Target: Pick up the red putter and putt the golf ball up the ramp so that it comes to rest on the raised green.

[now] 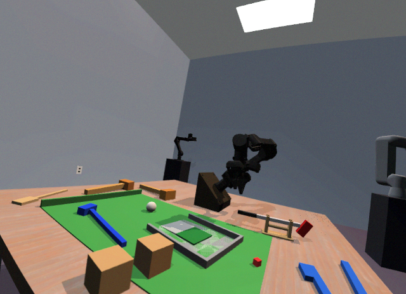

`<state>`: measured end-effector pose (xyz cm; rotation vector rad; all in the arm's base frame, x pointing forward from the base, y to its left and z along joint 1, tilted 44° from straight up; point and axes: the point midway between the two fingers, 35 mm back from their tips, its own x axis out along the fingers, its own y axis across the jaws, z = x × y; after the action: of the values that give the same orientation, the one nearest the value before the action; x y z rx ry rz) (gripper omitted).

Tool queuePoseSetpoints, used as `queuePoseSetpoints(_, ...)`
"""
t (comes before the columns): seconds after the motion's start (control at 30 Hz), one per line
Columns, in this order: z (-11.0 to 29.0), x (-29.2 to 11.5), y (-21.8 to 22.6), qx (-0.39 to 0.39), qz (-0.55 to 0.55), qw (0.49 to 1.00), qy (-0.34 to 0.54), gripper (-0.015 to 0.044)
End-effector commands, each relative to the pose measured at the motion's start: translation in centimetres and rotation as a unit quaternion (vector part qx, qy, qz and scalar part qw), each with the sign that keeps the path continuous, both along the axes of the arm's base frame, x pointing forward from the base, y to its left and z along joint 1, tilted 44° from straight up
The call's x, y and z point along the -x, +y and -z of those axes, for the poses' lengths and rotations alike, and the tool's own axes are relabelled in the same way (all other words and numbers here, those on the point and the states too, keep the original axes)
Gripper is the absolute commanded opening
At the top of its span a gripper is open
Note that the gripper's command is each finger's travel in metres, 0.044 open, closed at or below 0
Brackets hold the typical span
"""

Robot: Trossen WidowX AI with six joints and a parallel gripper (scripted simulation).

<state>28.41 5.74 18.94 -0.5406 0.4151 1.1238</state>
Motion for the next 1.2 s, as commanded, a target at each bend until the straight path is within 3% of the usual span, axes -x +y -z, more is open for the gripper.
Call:
queuePoseSetpoints(0.0, 1.8, 3.8, 4.9, -0.028, -0.144, 0.989, 0.031, 0.0440)
queuePoseSetpoints(0.1, 2.1, 5.3, 6.4, -0.040, -0.192, 0.980, 0.039, 0.0440)
queuePoseSetpoints(1.17, 5.3, 4.7, 9.9, -0.041, -0.192, 0.980, 0.039, 0.0440)
